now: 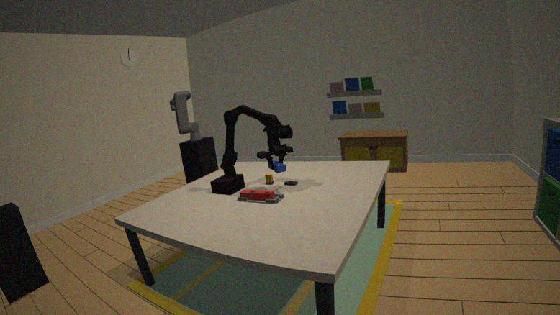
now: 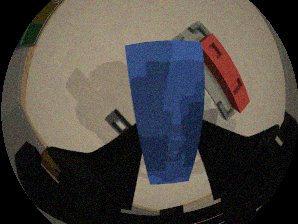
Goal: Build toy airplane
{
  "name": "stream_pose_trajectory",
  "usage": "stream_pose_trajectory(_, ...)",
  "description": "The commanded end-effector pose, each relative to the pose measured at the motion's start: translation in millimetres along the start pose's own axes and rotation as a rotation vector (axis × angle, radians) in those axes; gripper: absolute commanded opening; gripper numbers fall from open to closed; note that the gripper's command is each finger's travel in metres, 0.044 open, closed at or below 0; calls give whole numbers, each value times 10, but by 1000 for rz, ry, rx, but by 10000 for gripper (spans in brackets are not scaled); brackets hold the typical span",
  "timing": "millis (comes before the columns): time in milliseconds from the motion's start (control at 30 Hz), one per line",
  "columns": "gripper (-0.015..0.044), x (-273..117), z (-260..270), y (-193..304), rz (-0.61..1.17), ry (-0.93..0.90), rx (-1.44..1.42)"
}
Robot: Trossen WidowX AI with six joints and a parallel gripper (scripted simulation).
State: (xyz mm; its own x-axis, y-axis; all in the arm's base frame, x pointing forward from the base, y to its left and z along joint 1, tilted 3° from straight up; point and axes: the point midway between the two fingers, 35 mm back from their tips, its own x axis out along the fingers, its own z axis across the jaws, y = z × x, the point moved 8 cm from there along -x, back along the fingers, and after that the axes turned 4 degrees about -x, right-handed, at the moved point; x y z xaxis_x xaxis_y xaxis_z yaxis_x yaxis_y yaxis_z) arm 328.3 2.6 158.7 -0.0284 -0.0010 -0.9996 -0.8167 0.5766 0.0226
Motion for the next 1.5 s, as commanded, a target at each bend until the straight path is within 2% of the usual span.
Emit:
stream_pose_trajectory(0, 0, 2, -135, -36, -9, -1, 70)
stream_pose_trajectory(1467, 0, 264, -1512, -83, -12, 14, 789)
